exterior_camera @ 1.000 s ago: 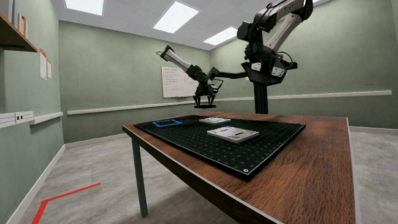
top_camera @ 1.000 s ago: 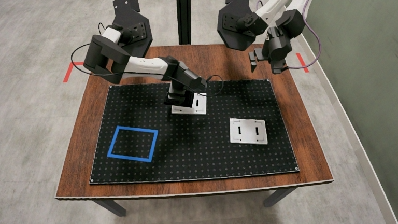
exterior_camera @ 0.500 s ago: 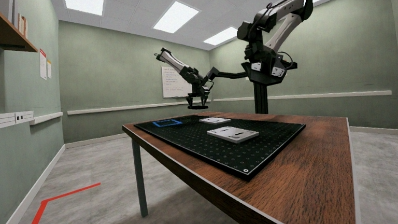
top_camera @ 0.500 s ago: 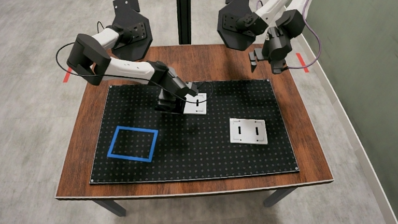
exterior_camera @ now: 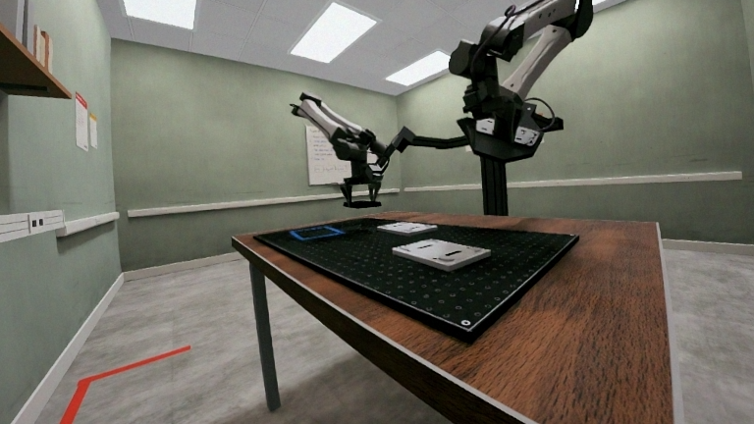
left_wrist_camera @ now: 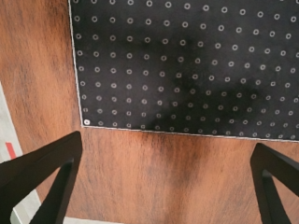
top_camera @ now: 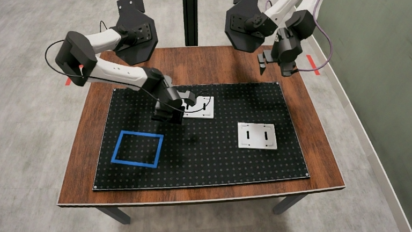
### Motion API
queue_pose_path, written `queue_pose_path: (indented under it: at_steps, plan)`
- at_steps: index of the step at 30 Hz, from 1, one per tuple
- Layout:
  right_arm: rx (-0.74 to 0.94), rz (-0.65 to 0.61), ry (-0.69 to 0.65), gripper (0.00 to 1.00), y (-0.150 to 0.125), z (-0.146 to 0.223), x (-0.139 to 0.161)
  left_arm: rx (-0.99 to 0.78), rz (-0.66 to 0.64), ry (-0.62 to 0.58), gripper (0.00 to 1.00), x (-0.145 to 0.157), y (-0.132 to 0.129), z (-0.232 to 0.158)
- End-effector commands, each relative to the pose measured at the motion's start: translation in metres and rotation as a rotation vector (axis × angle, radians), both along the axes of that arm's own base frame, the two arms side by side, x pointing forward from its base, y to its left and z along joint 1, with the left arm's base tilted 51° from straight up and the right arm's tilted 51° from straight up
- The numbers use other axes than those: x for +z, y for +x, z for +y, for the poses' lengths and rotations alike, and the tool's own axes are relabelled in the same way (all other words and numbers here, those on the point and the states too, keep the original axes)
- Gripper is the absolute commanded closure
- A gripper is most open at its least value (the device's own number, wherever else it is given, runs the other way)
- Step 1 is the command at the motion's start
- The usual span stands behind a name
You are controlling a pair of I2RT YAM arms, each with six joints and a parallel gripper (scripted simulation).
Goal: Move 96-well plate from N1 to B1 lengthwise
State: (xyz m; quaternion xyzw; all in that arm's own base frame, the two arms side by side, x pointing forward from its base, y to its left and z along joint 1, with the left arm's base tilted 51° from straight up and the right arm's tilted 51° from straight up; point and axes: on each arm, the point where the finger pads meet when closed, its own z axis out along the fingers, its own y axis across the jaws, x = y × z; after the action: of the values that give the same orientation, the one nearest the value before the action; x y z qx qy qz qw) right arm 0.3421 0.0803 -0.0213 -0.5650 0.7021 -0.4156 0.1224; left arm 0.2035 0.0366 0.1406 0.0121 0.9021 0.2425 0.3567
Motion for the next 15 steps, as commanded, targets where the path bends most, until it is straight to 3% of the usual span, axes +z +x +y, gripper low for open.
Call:
queue_pose_path:
  at_steps: [1,15]
  plan:
    - [0.03,-0.001,0.01,1.0,0.004,-0.001,0.009,-0.005,0.004,0.001,0.0,0.001,0.0,0.0]
    - [0.032,0.006,0.002,1.0,0.019,-0.028,0.041,-0.005,0.004,0.001,0.0,0.001,0.0,0.0]
